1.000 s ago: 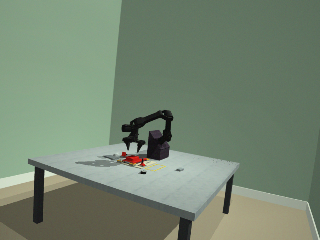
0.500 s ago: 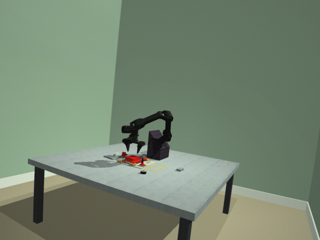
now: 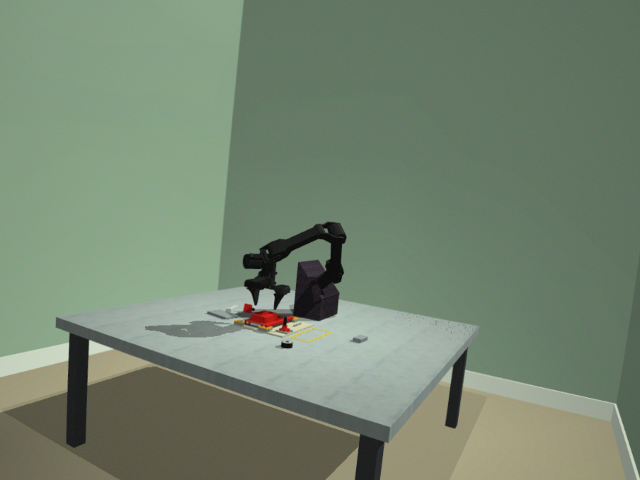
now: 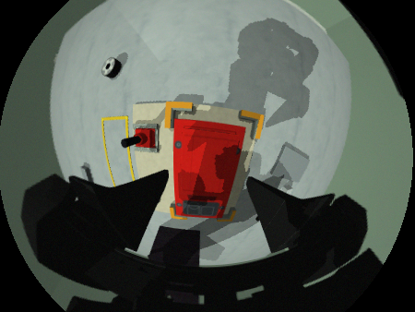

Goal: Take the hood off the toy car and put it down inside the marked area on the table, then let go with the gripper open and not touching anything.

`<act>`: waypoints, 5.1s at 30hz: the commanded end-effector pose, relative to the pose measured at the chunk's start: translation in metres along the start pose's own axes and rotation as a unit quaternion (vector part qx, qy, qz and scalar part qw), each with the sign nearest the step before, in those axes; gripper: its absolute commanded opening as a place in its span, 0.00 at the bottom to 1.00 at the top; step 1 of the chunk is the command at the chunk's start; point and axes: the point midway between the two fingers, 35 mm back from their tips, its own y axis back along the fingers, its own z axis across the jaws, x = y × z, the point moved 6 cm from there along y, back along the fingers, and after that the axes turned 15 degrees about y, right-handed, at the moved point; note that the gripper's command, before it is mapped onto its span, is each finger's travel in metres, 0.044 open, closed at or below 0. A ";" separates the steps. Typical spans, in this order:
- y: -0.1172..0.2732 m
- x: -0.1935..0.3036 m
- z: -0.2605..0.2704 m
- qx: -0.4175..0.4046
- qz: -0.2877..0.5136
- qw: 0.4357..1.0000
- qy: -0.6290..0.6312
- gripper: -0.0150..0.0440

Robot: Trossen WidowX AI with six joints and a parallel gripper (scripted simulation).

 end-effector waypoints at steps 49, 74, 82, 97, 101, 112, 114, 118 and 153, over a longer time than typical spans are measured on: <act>-0.029 0.001 0.001 -0.003 -0.002 1.000 -0.003 1.00; -0.041 0.001 0.001 -0.003 -0.002 1.000 -0.003 1.00; -0.040 0.001 0.001 -0.002 0.000 1.000 -0.001 0.78; -0.035 0.001 0.001 -0.001 0.000 1.000 -0.001 0.28; -0.032 0.001 0.001 -0.001 0.000 1.000 -0.001 0.25; -0.025 0.001 0.001 -0.001 0.000 1.000 -0.001 0.25; -0.024 0.001 0.001 -0.001 0.000 1.000 -0.001 0.25; -0.021 0.001 0.001 -0.001 0.000 1.000 -0.001 0.25; 0.027 -0.004 0.015 -0.001 0.002 1.000 -0.007 0.25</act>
